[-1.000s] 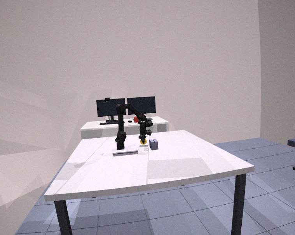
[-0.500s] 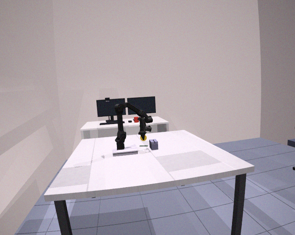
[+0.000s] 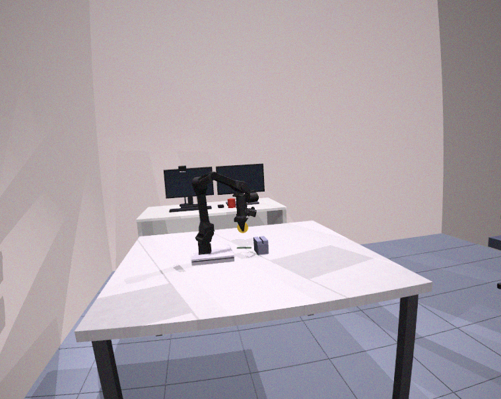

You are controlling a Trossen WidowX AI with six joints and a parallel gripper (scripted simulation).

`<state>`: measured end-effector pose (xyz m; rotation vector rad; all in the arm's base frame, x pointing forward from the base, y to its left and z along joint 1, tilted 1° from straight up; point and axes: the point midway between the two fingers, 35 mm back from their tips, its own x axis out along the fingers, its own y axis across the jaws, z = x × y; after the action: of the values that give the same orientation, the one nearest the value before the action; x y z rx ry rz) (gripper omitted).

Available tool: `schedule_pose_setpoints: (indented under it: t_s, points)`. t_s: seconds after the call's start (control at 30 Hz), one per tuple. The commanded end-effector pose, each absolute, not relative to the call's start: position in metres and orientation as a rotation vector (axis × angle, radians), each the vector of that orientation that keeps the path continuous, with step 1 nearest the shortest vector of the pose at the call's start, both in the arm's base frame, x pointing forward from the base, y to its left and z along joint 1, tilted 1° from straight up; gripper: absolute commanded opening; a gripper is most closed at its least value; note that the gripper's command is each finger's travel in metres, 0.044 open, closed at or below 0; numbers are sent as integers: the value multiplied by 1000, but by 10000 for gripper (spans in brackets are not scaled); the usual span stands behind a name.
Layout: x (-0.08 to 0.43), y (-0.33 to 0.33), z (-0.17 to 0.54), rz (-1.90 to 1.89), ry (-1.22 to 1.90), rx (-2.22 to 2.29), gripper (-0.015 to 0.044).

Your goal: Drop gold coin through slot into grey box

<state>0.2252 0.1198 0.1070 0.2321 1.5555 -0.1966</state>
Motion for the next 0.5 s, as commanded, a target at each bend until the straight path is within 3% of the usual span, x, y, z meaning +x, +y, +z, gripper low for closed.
schedule_pose_setpoints:
  t_s: [0.0,0.47]
  points:
    - [225,120,112,-199,1554,238,0]
    - [227,121,113,-560,1492,600,0]
